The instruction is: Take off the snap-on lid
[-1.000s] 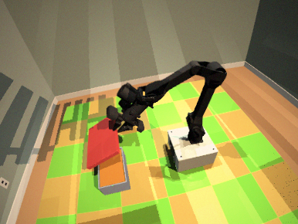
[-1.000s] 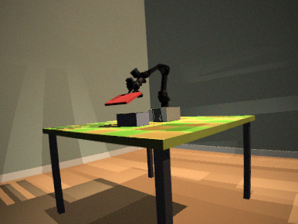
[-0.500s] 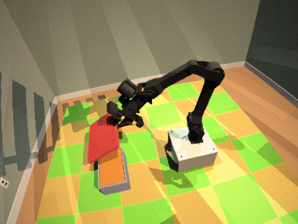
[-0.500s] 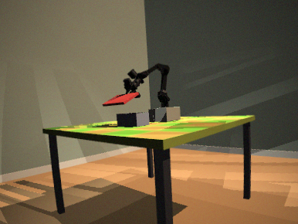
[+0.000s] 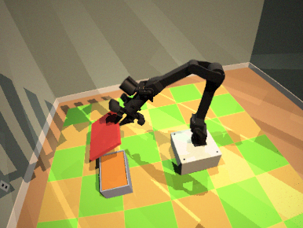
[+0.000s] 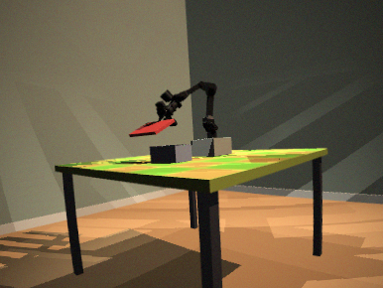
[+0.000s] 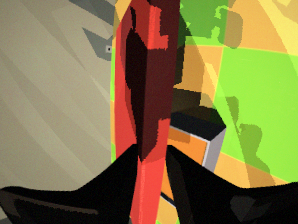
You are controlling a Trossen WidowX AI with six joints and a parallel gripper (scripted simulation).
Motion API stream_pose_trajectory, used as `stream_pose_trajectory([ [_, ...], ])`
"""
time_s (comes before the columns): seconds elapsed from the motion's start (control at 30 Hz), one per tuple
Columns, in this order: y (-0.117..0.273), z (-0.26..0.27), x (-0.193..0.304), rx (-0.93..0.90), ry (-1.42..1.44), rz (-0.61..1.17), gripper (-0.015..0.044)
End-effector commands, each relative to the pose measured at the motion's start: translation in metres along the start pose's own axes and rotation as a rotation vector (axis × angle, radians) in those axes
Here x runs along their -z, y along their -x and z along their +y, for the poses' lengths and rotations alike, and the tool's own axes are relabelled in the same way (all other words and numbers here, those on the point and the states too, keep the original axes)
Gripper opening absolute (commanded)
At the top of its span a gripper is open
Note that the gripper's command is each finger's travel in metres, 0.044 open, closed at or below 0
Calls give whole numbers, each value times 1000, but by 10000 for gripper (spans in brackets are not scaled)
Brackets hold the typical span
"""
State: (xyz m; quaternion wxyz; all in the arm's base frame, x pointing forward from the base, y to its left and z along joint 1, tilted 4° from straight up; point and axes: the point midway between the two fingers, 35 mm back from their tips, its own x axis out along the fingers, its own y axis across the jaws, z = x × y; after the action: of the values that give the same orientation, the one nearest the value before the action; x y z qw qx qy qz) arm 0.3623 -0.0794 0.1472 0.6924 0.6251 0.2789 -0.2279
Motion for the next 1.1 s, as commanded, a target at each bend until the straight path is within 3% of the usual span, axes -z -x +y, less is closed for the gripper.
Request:
stream_pose_trajectory([
  [0.0, 2, 7, -9, -18, 9, 0, 0],
  [1.07, 5, 5, -74, -17, 13, -4, 0],
])
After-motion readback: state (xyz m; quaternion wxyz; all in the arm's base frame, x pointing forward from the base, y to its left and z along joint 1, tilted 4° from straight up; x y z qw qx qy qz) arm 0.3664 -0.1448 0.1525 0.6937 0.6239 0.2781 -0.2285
